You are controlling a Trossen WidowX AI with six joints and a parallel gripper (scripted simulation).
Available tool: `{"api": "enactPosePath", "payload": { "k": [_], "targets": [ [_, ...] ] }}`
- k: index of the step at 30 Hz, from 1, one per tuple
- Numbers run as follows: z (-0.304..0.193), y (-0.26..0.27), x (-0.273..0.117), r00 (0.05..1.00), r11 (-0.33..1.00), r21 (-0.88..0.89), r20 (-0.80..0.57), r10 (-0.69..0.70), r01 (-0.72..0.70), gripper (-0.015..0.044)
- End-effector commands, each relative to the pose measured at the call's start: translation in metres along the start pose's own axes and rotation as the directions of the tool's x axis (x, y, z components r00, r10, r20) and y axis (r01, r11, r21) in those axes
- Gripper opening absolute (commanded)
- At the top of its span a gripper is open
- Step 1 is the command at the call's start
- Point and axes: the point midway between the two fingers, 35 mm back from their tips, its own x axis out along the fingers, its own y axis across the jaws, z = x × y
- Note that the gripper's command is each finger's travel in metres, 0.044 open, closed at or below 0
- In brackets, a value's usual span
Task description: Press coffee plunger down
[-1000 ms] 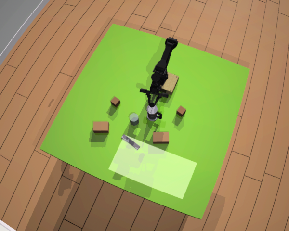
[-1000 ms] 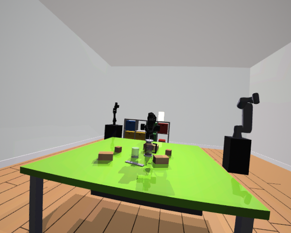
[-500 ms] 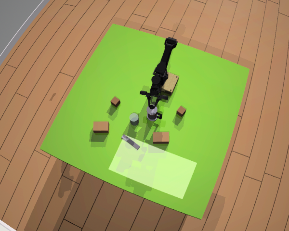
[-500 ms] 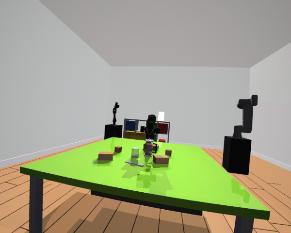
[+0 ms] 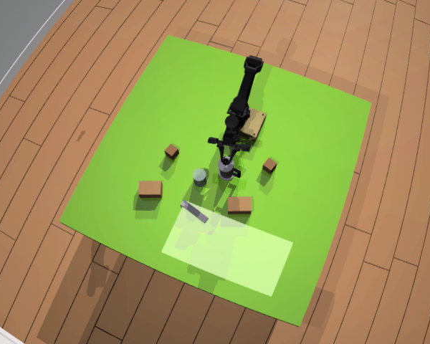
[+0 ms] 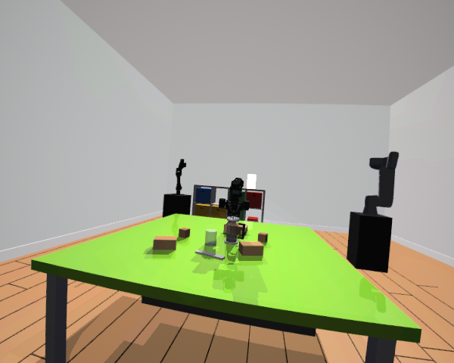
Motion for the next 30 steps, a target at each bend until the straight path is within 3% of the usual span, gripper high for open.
{"api": "enactPosePath", "payload": {
  "k": [1,30],
  "targets": [
    [-0.0074,0.0000,0.0041,1.000,1.000,0.011,-0.029,0.000,0.001,0.0125],
    [-0.0019,-0.0001,0.0050,1.000,1.000,0.002,-0.012,0.000,0.000,0.0125]
  ]
}}
